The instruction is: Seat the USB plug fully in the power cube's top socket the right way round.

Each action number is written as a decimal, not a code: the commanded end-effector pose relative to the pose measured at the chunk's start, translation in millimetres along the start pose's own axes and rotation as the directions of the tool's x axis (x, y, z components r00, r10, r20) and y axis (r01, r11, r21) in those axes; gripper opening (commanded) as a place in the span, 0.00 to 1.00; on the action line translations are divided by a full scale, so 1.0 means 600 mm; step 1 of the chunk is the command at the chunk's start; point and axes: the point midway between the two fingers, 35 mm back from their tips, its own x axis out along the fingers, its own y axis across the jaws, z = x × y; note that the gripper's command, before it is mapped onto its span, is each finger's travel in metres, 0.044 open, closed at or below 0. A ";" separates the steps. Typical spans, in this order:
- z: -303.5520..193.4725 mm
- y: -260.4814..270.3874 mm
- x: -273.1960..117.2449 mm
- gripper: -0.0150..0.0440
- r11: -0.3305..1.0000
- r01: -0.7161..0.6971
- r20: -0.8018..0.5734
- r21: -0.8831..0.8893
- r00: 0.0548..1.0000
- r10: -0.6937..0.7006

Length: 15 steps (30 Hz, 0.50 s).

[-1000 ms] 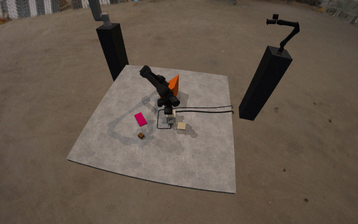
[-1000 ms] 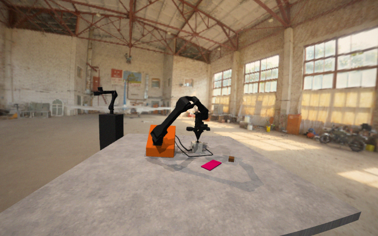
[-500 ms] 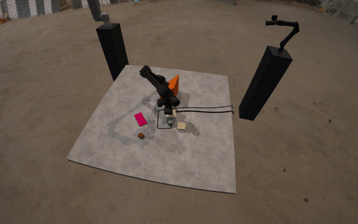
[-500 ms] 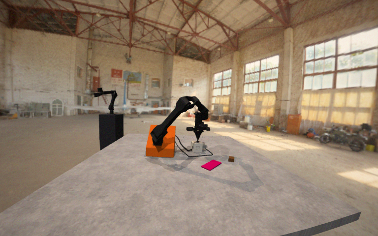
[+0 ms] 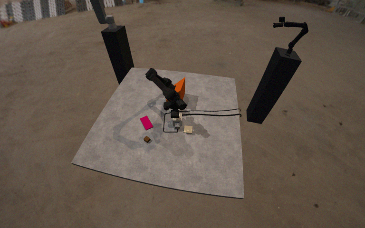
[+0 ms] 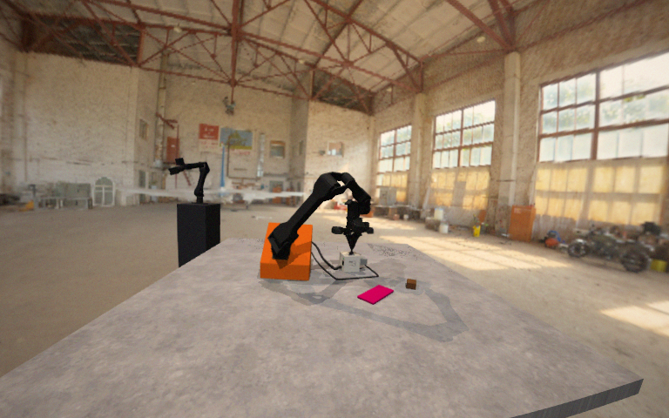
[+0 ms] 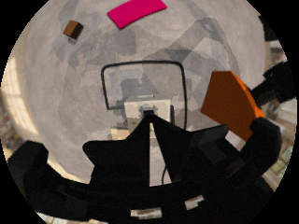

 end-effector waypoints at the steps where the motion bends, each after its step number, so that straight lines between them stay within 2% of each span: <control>1: 0.000 0.000 0.000 0.39 1.000 0.000 0.000 0.000 1.000 0.000; 2: 0.000 0.000 0.000 0.42 1.000 0.000 0.000 0.000 1.000 0.000; 15: 0.000 0.000 0.000 0.42 1.000 0.000 0.000 0.000 1.000 0.000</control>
